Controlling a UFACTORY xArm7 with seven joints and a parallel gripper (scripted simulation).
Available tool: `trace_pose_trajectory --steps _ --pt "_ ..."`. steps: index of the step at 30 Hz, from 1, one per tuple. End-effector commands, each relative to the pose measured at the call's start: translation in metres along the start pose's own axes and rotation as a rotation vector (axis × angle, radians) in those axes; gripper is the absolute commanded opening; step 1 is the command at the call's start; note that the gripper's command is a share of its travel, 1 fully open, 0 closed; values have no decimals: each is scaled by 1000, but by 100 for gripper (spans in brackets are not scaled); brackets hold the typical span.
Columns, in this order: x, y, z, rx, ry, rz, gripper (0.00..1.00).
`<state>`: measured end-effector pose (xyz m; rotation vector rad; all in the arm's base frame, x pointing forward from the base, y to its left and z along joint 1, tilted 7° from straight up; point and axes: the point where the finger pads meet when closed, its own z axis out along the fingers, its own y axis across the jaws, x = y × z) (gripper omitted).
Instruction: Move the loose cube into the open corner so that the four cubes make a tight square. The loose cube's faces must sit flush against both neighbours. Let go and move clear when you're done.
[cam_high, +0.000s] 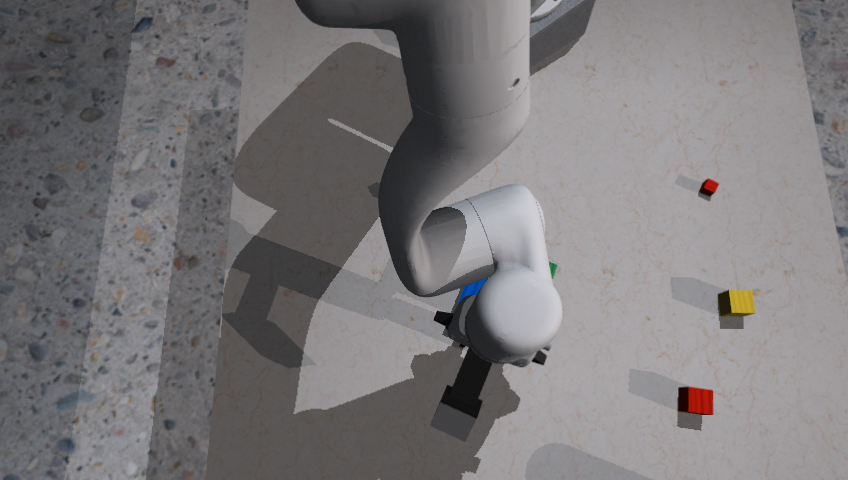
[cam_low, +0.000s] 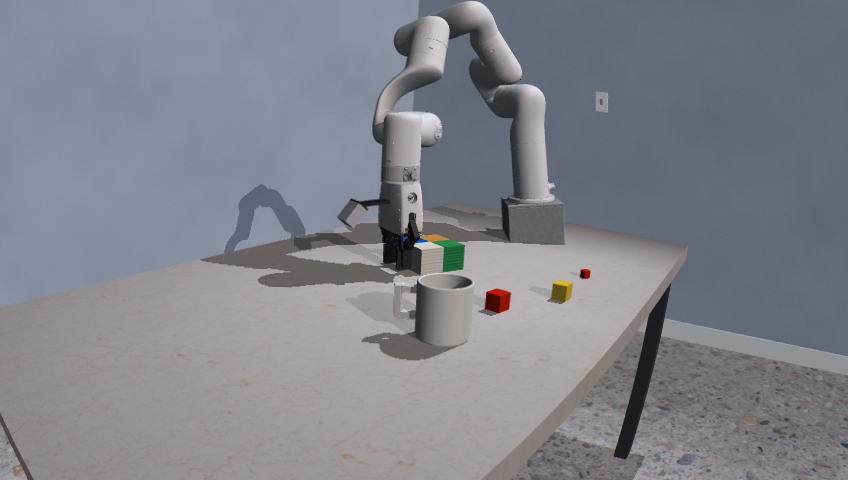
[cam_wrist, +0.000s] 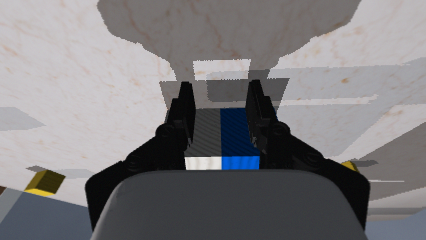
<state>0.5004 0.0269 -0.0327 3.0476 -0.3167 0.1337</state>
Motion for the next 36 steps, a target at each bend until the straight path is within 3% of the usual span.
trace_pose_trajectory --steps 1,21,36 --pt "4 -1 -1 1 4 0 48" --pt "3 -1 -12 1 4 0 48" --pt "3 -1 -51 1 4 0 48"
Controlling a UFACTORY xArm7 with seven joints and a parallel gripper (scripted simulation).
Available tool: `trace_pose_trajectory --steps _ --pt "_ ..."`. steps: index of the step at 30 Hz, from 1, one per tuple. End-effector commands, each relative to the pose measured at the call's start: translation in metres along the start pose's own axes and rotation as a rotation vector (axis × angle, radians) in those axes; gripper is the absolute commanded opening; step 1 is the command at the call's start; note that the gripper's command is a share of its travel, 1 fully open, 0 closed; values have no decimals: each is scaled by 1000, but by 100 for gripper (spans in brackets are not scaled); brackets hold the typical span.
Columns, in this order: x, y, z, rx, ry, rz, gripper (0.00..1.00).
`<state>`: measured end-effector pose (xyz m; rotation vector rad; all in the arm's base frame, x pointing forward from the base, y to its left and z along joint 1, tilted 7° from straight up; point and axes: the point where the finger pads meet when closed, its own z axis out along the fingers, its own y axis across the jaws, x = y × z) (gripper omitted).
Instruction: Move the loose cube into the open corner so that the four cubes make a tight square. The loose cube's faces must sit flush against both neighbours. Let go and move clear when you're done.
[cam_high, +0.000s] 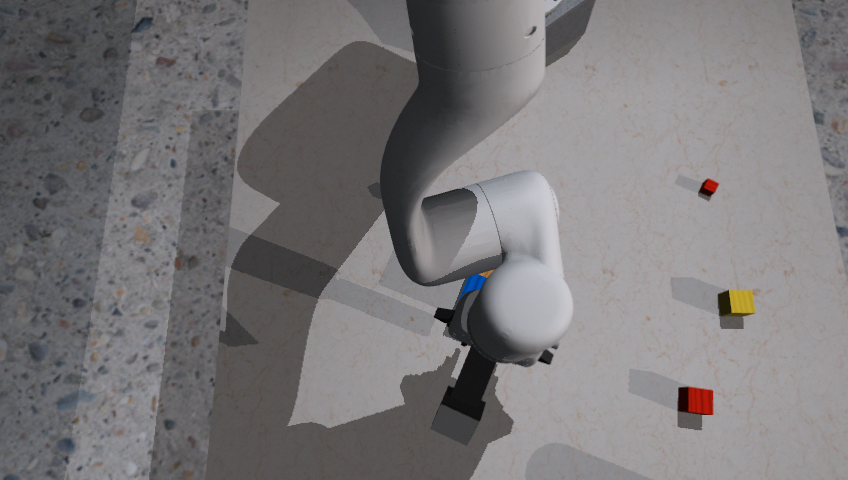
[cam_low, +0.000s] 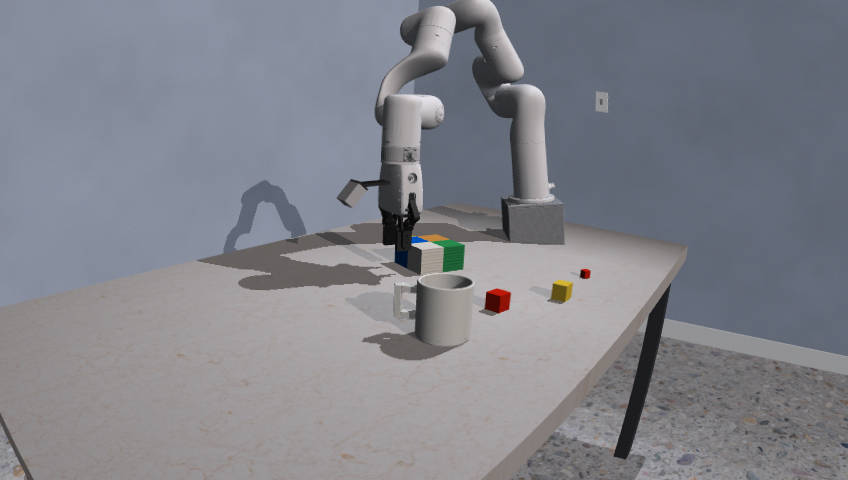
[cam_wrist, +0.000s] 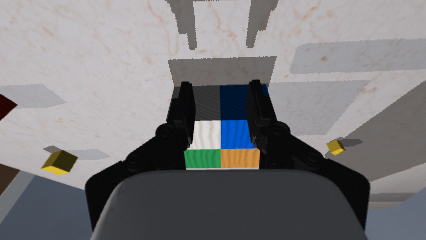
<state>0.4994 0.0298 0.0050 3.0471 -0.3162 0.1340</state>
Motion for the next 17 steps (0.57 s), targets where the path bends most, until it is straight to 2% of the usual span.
trace_pose_trajectory --steps 1,12,17 --pt "1 0 -13 2 3 0 48" --pt "1 0 -43 2 3 0 48" --pt "1 0 -43 2 3 0 48"
